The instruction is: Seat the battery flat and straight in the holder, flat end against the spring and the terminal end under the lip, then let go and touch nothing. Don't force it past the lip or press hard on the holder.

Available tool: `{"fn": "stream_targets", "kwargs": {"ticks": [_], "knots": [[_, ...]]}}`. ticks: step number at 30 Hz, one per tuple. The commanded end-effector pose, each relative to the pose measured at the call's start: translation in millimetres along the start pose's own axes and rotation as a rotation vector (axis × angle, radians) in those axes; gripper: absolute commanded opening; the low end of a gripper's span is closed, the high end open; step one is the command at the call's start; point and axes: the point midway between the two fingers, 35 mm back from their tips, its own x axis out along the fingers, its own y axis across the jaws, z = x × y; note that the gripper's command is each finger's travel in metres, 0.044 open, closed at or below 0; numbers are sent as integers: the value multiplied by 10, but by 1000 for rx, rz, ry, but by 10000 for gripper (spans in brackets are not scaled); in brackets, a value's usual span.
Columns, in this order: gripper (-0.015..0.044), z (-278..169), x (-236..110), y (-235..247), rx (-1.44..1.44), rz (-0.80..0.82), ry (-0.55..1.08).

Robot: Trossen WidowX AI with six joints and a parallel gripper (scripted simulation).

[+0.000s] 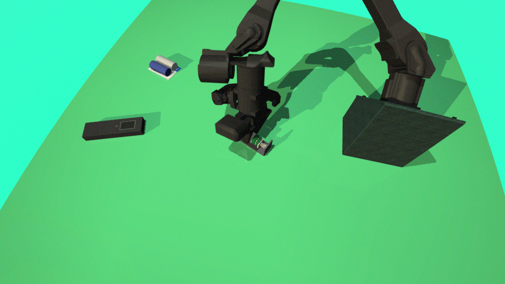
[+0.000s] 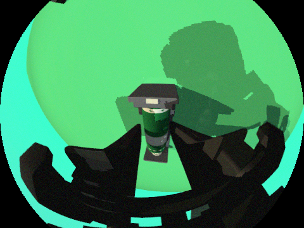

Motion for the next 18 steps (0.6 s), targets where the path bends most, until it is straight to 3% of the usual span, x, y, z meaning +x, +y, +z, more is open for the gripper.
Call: {"fn": "stream_targets", "kwargs": {"ticks": [1,10,12,18], "knots": [[190,-2,-28,7,-4,0,0],[190,-31,-143,38,1,1,0],[242,-41,-179,56,-9,-2,-1],[400,-166,-763,210,0,5,0]]}}
